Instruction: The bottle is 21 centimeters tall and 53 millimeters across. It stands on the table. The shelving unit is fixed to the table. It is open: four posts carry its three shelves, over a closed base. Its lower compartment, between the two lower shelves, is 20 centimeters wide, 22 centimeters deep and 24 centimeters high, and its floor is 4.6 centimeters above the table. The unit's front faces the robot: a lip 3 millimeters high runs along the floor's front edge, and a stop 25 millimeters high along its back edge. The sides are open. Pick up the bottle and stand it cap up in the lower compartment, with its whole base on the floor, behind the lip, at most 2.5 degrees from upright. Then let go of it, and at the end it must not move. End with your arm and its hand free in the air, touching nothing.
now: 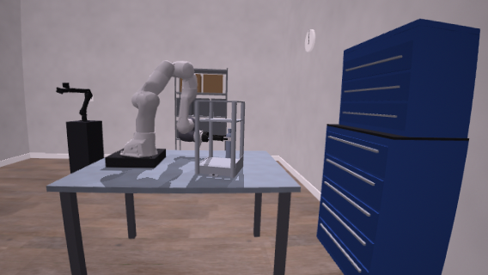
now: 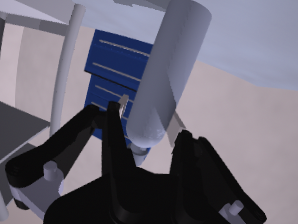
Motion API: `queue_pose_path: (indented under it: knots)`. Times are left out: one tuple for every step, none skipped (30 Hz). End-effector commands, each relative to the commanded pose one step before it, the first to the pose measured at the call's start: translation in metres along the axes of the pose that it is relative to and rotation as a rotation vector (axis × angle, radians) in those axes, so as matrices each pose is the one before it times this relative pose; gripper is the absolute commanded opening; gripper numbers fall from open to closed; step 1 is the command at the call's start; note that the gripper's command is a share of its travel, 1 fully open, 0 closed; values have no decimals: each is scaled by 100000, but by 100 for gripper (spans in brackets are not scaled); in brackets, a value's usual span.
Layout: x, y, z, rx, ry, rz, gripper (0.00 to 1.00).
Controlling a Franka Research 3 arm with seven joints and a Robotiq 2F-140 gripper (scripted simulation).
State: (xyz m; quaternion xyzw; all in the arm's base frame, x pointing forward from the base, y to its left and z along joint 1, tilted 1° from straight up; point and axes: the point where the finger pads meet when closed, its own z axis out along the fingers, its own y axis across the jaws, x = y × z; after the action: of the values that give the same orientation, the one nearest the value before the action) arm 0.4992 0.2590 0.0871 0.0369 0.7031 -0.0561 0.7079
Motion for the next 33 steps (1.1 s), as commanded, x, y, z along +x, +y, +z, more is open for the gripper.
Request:
queue_pose_path:
  knots:
    - [160,280,34,-404,-754,2139,44]
    - [133,0,0,0,0,0,44]
    - [130,0,0,0,0,0,44]
    - [126,0,0,0,0,0,44]
    - [122,-1,0,0,0,0,44]
    - [118,1,0,0,0,0,44]
    - [114,0,0,0,0,0,44]
    - [110,0,0,0,0,0,44]
    - [106,0,0,0,0,0,44]
    - [102,0,0,0,0,0,44]
    - [98,0,0,0,0,0,44]
    - [94,0,0,0,0,0,44]
    - [90,0,0,0,0,0,44]
    - [0,0,0,0,0,0,44]
    - [0,0,0,0,0,0,44]
    - [86,0,0,0,0,0,44]
    - [82,0,0,0,0,0,44]
    - [78,0,0,0,0,0,44]
    - [75,0,0,0,0,0,44]
    - [71,0,0,0,0,0,44]
    - [67,0,0,0,0,0,44]
    - [64,0,0,0,0,0,44]
    - [60,0,0,0,0,0,44]
    - [57,0,0,0,0,0,44]
    - [53,0,0,0,0,0,44]
    - [50,0,0,0,0,0,44]
    - [46,0,0,0,0,0,44]
    - [43,0,0,0,0,0,44]
    - [40,0,0,0,0,0,44]
    - [37,0,0,0,0,0,44]
    - [0,0,0,0,0,0,44]
    - [0,0,0,0,0,0,44]
    - [34,0,0,0,0,0,44]
